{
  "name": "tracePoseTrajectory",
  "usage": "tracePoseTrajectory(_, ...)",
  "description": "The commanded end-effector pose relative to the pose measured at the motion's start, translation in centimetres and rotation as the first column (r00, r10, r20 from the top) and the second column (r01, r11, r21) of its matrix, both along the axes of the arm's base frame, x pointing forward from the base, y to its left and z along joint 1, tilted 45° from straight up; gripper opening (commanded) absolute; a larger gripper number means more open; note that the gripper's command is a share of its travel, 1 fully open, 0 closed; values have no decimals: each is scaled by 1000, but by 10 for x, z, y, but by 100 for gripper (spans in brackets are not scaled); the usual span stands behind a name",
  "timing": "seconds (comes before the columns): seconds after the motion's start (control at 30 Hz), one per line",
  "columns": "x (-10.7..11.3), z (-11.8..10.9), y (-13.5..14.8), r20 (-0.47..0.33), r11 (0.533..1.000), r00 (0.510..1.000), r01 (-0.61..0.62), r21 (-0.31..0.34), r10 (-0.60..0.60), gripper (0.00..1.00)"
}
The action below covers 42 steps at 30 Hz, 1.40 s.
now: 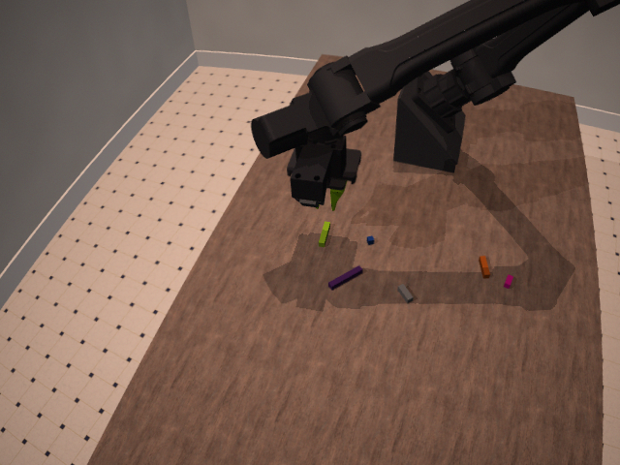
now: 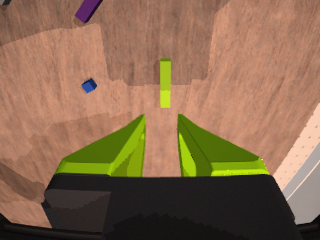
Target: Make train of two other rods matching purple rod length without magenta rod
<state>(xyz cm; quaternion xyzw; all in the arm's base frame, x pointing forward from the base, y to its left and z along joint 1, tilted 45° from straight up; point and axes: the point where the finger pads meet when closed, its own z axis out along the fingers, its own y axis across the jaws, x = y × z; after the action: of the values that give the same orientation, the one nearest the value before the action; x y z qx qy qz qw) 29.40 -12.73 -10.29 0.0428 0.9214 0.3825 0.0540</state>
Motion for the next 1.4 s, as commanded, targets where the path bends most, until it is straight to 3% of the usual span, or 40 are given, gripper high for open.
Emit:
tracePoseTrajectory(0.0, 16, -2, -23, 45, 999, 999, 12, -31, -11, 24)
tracePoseTrajectory(0.6, 21, -5, -13, 37, 1000, 999, -3, -30, 5, 24)
tracePoseTrajectory(0.83, 5, -12, 7, 3, 1000, 1000, -1, -1, 1, 24)
tracePoseTrajectory(1.37, 7, -27, 22, 3, 1000, 1000, -1, 0, 1, 24)
